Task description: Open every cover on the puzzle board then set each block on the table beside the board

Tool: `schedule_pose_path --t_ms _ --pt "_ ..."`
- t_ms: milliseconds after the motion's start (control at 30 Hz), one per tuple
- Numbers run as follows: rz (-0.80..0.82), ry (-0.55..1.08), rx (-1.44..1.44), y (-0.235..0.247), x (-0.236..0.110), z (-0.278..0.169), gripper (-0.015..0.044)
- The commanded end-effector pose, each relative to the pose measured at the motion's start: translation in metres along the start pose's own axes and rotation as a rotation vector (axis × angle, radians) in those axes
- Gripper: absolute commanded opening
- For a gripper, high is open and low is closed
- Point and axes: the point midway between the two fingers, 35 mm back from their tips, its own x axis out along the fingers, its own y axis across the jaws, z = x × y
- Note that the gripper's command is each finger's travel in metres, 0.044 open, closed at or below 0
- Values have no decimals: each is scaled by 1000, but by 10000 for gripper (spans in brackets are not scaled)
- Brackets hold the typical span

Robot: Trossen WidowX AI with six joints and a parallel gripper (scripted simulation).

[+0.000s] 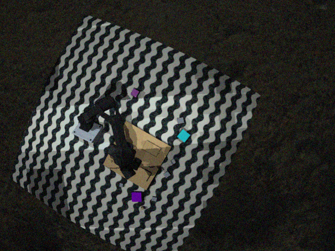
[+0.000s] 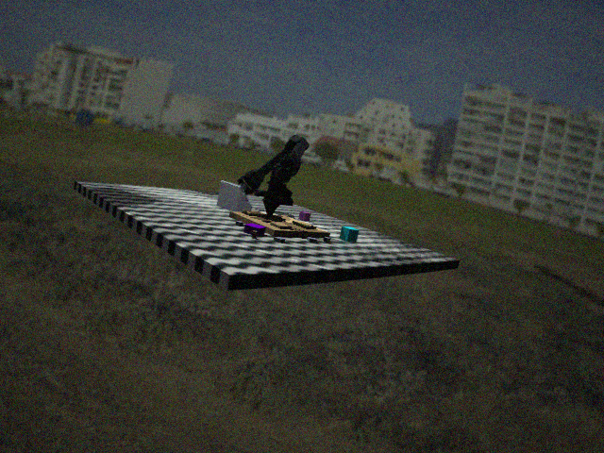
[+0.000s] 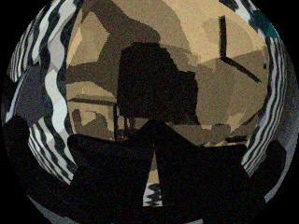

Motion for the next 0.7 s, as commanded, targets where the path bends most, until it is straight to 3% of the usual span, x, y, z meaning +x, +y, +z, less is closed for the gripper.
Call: schedule_pose_path --t_ms 0,667 --pt "7 -9 5 2 3 6 0" --pt "8 -12 5 4 3 26 0"
